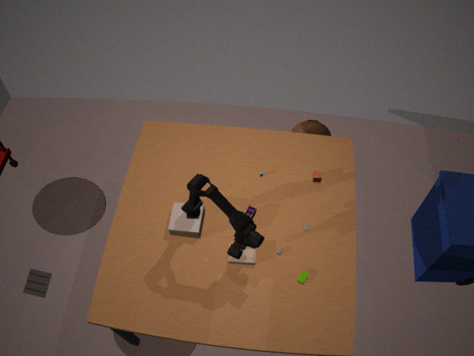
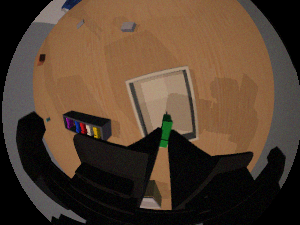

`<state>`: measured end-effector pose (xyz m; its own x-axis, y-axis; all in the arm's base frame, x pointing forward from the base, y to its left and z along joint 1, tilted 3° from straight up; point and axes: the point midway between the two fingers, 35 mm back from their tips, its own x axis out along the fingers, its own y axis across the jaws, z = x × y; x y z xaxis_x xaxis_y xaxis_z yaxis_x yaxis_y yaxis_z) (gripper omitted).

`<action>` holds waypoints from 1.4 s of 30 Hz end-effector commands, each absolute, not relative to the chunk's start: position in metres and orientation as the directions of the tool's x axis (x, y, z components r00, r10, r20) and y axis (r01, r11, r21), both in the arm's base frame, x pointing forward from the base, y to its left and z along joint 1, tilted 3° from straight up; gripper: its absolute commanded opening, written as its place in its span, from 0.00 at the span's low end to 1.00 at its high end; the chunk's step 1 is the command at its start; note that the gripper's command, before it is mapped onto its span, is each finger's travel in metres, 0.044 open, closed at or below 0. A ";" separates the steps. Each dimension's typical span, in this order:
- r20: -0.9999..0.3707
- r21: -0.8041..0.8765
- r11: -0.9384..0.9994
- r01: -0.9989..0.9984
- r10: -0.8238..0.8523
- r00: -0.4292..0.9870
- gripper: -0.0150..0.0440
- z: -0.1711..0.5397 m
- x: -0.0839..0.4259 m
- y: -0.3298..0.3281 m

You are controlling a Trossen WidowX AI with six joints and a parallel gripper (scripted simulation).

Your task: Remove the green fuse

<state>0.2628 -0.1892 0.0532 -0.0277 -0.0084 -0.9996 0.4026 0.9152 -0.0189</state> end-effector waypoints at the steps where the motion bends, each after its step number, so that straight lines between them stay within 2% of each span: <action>1: -1.000 -0.022 0.919 0.395 -0.013 -0.026 0.25 0.051 0.263 -0.192; 27: -1.000 -0.022 0.919 0.395 -0.013 -0.026 0.25 0.015 0.262 -0.192; 39: -1.000 -0.020 0.916 0.400 -0.013 -0.021 0.79 0.018 0.263 -0.193; 42: -1.000 -0.022 0.918 0.396 -0.013 -0.024 0.81 0.043 0.264 -0.192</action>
<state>0.2608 -0.1906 0.0210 -0.0355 -0.0025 -0.9994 0.3991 0.9168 -0.0165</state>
